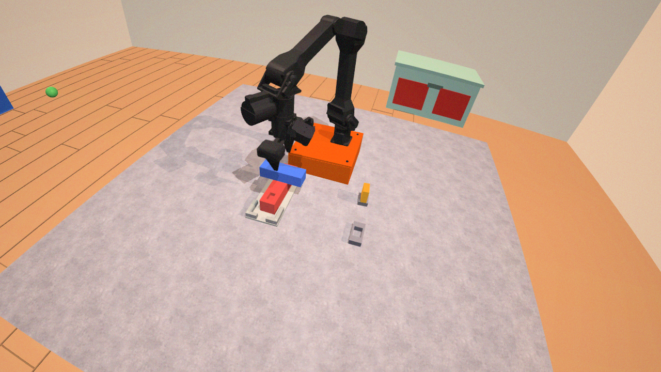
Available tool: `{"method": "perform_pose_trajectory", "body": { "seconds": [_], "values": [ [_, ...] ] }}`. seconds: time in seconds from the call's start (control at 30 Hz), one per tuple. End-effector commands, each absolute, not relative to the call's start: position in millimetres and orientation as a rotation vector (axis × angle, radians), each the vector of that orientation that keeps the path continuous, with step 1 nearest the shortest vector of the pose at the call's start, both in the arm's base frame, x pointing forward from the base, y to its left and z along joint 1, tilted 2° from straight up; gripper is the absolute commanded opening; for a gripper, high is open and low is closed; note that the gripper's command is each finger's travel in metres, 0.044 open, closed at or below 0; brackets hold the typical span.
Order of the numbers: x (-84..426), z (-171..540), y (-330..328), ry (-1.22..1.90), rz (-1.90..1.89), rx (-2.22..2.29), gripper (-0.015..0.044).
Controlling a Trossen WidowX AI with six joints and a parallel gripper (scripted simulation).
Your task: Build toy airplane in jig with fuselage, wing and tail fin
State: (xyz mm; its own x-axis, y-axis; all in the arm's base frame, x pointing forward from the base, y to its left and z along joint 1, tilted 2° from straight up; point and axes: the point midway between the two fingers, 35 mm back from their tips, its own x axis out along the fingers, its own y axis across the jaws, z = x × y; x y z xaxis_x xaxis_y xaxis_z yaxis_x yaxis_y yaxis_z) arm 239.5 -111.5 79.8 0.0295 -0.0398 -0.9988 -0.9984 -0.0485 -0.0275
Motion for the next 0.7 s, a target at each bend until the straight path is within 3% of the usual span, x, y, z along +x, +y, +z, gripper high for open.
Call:
{"method": "perform_pose_trajectory", "body": {
  "seconds": [0.0, 0.27, 0.67],
  "values": [
    [236.6, 123.0, -108.9, 1.184, 1.192, -1.297, 0.0440],
    [241.5, 123.3, -112.0, 1.213, 1.144, -1.250, 0.0440],
    [241.9, 121.7, -112.6, 1.511, 0.268, -0.347, 0.0440]
  ]
}}
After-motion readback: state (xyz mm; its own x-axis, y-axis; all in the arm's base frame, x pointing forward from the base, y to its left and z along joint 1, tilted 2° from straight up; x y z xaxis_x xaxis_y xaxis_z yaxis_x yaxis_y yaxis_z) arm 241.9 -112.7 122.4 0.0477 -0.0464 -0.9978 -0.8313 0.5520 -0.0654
